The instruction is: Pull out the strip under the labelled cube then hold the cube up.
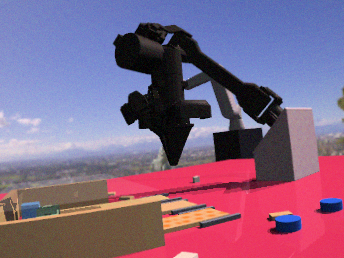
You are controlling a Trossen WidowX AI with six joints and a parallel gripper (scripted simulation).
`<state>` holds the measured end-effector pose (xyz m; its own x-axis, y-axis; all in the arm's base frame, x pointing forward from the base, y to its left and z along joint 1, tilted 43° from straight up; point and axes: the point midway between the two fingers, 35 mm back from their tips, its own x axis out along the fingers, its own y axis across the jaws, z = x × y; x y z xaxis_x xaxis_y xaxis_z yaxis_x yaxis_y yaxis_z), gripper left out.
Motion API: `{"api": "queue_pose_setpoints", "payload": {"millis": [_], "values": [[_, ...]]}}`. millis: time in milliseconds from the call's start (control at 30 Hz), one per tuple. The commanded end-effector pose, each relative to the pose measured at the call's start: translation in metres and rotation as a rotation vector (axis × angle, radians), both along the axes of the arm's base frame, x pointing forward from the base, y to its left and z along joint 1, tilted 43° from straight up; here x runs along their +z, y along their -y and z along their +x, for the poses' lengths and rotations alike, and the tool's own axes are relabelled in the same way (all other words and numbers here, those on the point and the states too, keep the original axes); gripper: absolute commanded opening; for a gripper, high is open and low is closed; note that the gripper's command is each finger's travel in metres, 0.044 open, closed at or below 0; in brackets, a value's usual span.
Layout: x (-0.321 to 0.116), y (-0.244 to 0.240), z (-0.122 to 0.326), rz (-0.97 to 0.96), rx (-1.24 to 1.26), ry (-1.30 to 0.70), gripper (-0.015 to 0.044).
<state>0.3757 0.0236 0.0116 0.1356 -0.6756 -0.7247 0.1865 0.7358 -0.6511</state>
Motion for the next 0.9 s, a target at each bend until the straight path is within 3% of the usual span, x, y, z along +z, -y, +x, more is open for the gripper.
{"api": "queue_pose_setpoints", "payload": {"millis": [0, 867], "values": [[-0.001, 0.000, 0.001, 0.008, -0.029, -0.010, 0.0000], [-0.029, 0.027, 0.007, 0.007, -0.029, -0.010, 0.0000]]}}
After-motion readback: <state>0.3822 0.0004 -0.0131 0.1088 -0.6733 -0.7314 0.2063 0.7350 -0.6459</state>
